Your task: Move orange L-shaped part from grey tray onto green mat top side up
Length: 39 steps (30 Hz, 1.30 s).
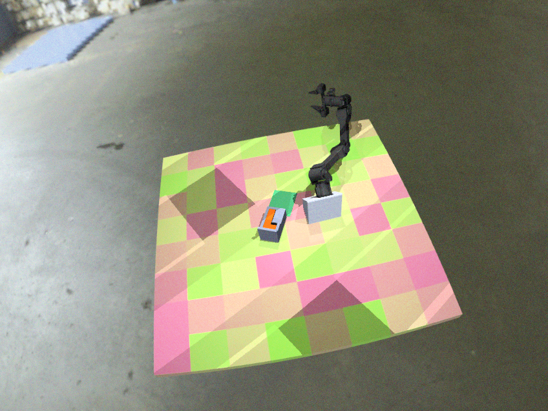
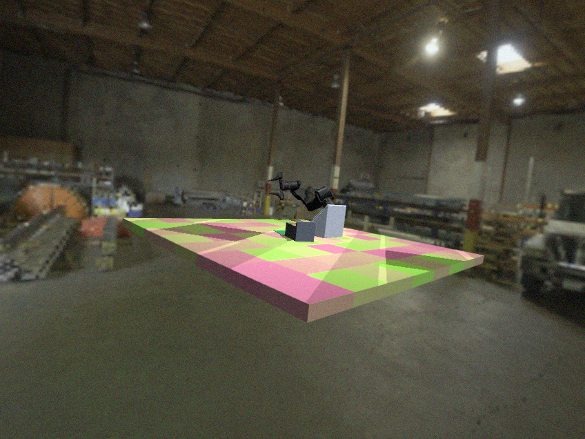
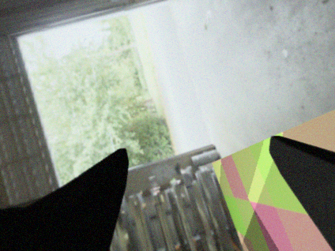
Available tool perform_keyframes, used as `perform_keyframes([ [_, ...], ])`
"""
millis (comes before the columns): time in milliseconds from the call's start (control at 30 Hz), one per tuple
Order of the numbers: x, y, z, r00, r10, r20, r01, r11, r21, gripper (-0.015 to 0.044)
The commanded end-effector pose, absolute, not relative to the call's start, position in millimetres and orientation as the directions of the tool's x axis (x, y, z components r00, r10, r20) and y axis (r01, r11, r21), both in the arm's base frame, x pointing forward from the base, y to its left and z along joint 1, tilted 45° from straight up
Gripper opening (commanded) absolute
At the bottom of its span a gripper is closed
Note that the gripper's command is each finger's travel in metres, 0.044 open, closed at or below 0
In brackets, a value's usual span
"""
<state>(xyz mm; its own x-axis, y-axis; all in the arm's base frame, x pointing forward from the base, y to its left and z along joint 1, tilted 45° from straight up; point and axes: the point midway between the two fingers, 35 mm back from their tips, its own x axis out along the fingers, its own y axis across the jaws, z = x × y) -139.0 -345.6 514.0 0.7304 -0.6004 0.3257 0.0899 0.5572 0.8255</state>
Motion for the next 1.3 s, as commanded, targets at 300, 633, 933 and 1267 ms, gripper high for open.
perform_keyframes([
  [300,-82.0,-273.1,569.4,0.785,-0.479,0.394,0.131,0.749,0.65,0.018],
  [633,-32.6,-213.3,594.9,0.831,-0.377,0.41,0.099,0.824,0.558,0.018],
  [933,18.7,-152.6,610.2,0.877,-0.278,0.393,0.068,0.88,0.47,0.018],
  [1267,97.3,-69.5,601.8,0.944,-0.19,0.27,0.09,0.935,0.342,0.018],
])
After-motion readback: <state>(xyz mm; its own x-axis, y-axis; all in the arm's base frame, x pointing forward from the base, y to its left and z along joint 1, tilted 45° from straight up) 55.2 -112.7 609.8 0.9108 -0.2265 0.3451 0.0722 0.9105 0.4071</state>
